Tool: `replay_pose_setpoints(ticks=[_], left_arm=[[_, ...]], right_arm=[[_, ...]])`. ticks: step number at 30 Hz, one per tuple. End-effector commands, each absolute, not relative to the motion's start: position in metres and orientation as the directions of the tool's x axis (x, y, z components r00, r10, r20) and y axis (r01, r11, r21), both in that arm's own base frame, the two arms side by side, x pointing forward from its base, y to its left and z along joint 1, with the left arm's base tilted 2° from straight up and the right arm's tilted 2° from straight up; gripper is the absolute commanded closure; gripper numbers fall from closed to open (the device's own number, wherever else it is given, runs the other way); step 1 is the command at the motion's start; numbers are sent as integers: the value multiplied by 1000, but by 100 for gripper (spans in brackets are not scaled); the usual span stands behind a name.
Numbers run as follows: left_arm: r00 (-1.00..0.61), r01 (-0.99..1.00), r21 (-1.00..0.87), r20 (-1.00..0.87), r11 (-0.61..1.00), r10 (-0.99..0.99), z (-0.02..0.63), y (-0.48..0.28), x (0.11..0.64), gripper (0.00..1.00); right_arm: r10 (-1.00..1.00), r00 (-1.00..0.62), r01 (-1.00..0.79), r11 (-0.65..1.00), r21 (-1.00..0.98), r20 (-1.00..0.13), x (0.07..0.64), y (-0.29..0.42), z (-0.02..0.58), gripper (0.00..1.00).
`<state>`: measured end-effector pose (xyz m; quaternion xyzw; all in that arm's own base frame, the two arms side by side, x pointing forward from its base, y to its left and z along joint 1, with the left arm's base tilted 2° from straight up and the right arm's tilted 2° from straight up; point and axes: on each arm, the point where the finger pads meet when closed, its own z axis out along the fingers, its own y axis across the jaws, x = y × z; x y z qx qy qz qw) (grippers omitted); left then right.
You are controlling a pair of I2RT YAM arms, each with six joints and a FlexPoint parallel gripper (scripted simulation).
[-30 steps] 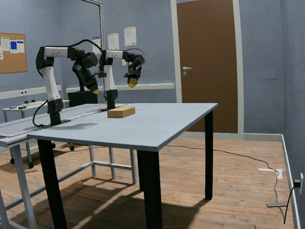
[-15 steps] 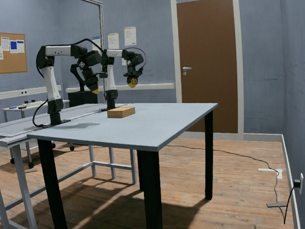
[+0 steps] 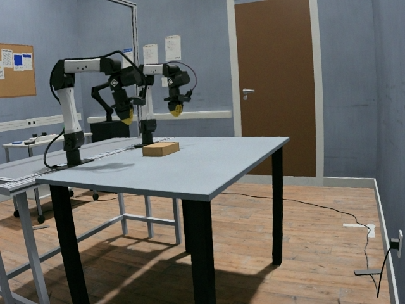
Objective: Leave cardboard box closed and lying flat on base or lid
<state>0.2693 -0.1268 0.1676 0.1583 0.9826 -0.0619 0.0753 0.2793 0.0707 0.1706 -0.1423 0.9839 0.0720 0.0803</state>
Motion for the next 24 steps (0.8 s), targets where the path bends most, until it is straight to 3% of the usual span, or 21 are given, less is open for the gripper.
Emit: replay_pose_setpoints(ticks=[1,24], left_arm=[[-961,252,-67,-131,965,242,172,-128,270,100],[-1000,22,51,3,998,21,171,-127,270,100]], right_arm=[[-203,-971,-215,973,87,-124,278,70,171,100],[26,-999,25,999,-39,23,277,69,169,100]])
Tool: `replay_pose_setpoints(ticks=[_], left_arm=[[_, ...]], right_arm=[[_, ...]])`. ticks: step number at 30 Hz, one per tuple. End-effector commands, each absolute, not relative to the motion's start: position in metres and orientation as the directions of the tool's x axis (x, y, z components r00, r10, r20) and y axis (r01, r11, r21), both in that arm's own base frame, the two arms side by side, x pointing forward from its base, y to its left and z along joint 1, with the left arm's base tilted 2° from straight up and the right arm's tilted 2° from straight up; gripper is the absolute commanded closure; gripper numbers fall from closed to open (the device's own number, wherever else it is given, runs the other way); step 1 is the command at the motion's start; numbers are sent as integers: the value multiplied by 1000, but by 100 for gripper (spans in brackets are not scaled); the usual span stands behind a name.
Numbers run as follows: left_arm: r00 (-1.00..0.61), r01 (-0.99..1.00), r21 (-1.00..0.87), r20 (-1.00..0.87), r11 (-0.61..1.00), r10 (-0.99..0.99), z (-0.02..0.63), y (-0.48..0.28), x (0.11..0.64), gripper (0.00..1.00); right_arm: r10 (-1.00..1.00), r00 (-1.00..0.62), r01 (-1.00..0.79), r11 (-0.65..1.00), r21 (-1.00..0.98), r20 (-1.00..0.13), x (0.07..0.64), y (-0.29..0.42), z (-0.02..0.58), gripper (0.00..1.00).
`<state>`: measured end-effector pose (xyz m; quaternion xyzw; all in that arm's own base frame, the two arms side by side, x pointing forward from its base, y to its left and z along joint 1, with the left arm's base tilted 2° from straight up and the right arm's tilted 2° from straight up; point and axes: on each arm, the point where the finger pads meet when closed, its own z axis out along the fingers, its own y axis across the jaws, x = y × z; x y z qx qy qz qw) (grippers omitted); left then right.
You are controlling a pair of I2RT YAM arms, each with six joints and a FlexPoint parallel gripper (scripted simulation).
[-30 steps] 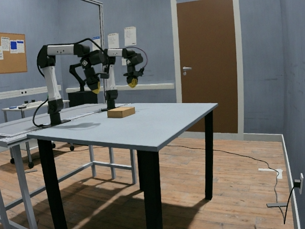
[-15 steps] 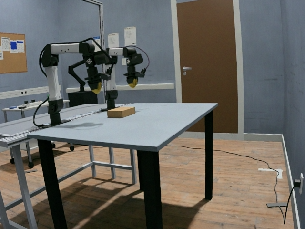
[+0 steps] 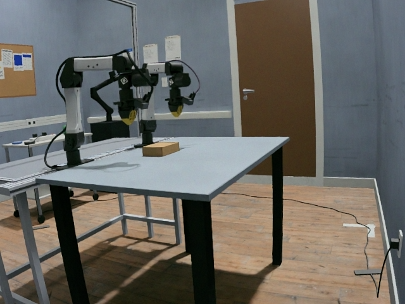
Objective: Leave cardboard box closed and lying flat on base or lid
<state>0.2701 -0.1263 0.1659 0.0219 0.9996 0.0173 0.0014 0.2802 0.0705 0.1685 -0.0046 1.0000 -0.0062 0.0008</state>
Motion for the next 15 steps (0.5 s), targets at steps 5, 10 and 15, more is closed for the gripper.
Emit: replay_pose_setpoints(ticks=[5,10,15], left_arm=[[-1000,22,41,-5,999,22,174,-128,269,100],[-1000,22,37,-7,999,23,172,-126,268,100],[-1000,22,37,-7,999,23,172,-126,268,100]], right_arm=[[25,-999,24,999,-39,23,277,69,169,100],[22,-1000,22,999,-25,7,277,69,171,100],[22,-1000,22,999,-25,7,277,69,171,100]])
